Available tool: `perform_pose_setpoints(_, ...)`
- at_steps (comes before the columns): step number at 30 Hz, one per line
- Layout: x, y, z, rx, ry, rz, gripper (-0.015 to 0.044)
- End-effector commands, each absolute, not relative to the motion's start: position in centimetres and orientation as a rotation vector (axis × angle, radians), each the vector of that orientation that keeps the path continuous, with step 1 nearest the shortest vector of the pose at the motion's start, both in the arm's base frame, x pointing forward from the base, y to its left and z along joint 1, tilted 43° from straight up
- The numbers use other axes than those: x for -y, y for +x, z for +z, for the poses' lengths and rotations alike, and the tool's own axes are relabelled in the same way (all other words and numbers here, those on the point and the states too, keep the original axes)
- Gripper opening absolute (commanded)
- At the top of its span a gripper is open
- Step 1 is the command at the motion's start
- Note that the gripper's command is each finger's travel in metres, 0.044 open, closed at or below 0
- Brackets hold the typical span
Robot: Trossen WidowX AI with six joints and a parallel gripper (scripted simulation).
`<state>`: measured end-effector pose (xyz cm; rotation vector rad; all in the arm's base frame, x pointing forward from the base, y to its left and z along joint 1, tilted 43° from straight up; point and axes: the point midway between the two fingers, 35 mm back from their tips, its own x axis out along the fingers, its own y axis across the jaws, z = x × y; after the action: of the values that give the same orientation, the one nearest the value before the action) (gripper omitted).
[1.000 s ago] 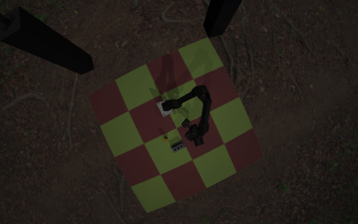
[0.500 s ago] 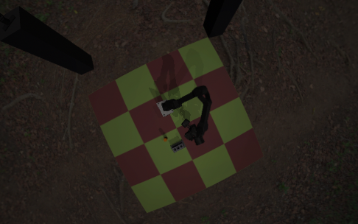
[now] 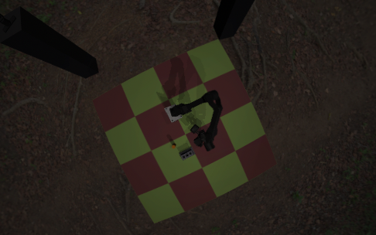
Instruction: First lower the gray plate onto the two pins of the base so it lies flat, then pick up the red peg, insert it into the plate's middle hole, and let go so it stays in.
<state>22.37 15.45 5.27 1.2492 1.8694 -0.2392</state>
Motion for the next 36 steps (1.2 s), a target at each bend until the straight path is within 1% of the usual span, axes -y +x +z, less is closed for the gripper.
perform_pose_setpoints(1, -15.82, 22.12, 4.88, -1.876, 1.255, -0.241, 0.044)
perform_pose_setpoints(3, -15.89, 22.09, 4.81, -1.876, 1.255, -0.241, 0.044)
perform_pose_setpoints(19, -15.89, 22.09, 4.81, -1.876, 1.255, -0.241, 0.002)
perform_pose_setpoints(22, -15.89, 22.09, 4.81, -1.876, 1.255, -0.241, 0.0)
perform_pose_setpoints(36, -15.56, 22.27, 5.12, -1.875, 1.254, -0.243, 0.0)
